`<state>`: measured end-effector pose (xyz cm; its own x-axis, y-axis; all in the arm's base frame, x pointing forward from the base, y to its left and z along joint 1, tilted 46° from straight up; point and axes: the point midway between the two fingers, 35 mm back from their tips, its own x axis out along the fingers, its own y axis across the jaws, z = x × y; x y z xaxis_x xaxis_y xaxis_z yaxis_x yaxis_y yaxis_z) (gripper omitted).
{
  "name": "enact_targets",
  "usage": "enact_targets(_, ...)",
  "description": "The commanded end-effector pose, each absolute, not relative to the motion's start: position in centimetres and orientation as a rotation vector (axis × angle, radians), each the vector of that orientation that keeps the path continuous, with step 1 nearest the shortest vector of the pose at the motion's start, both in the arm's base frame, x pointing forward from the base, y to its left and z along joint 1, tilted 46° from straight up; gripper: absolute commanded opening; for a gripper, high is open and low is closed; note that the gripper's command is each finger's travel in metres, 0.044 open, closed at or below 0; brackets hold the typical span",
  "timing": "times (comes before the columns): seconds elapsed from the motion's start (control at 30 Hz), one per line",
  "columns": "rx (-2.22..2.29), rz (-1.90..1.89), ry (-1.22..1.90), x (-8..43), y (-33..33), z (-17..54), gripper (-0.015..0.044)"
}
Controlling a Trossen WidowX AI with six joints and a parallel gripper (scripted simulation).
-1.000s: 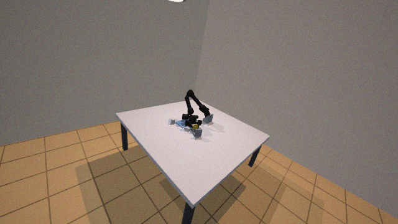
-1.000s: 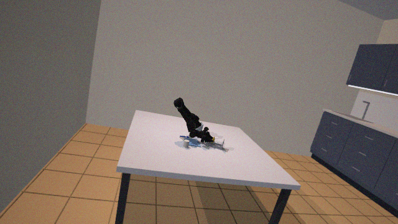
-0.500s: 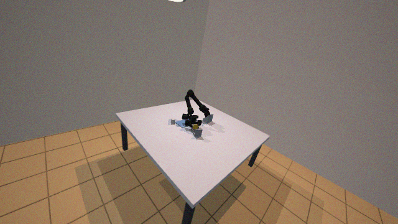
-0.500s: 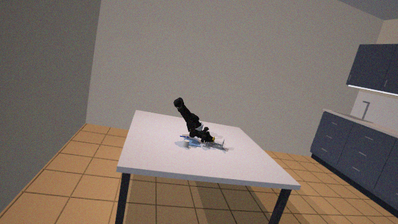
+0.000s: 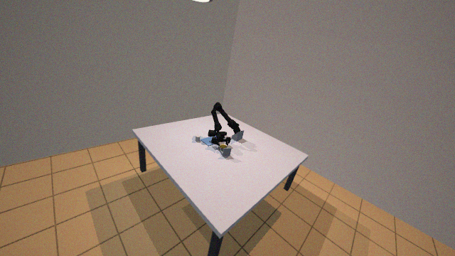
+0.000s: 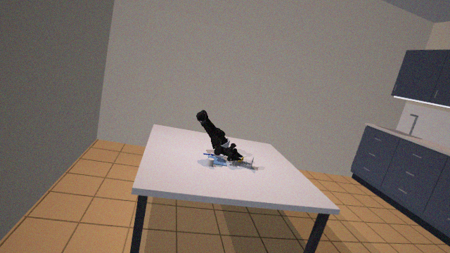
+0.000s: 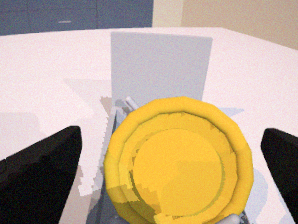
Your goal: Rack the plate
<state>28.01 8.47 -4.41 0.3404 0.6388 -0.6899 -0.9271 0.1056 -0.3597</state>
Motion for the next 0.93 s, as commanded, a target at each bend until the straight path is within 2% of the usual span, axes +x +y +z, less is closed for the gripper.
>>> enact_targets(0.0, -0.860, 1.203, 0.413, 28.1, 9.0, -3.9, 0.0400)
enact_targets(0.3, -0.830, 1.210, 0.425, 26.6, 16.5, 3.4, 0.0400)
enact_targets(0.5, -0.821, 1.206, 0.449, 26.5, 16.8, 3.5, 0.0400)
enact_targets(0.9, -0.728, 1.068, 0.855, 25.1, 17.3, 3.0, 0.0400)
